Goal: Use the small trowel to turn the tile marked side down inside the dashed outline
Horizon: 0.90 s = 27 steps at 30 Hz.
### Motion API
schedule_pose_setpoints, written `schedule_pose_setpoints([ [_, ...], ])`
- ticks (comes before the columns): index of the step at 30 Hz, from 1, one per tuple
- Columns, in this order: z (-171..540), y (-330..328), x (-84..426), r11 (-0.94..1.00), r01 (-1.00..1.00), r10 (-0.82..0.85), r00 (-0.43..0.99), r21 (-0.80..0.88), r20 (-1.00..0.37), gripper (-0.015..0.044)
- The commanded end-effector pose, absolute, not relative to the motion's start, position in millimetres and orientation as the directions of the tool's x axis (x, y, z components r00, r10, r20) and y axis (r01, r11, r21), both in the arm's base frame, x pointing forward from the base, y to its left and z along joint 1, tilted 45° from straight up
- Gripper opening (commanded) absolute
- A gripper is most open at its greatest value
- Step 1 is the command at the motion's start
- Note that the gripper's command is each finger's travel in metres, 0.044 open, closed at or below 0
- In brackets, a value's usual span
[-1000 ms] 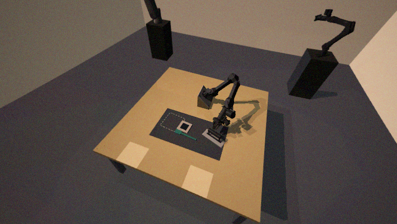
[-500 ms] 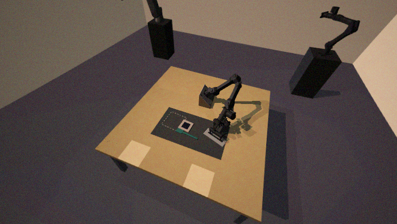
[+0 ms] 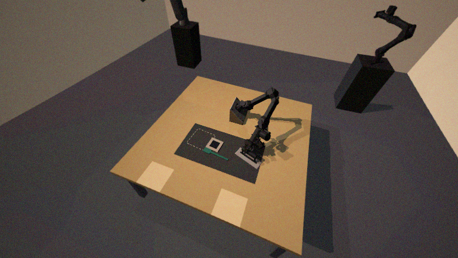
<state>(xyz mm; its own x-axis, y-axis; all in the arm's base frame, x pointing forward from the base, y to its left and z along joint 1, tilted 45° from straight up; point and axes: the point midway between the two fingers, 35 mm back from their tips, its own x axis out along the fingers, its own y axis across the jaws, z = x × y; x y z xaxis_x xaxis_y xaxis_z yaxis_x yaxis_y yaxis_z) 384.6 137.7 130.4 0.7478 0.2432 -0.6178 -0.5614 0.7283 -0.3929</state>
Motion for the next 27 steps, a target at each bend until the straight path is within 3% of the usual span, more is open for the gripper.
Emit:
schedule_pose_setpoints([
  [1, 125.9, 139.5, 390.7, 0.726, -0.562, 0.242, 0.749, -0.397, -0.617, 0.0300],
  [9, 119.1, 141.8, 397.8, 0.726, -0.562, 0.242, 0.749, -0.397, -0.617, 0.0300],
  [15, 119.1, 141.8, 397.8, 0.726, -0.562, 0.242, 0.749, -0.397, -0.617, 0.0143],
  [27, 119.1, 141.8, 397.8, 0.726, -0.562, 0.242, 0.749, -0.397, -0.617, 0.0063],
])
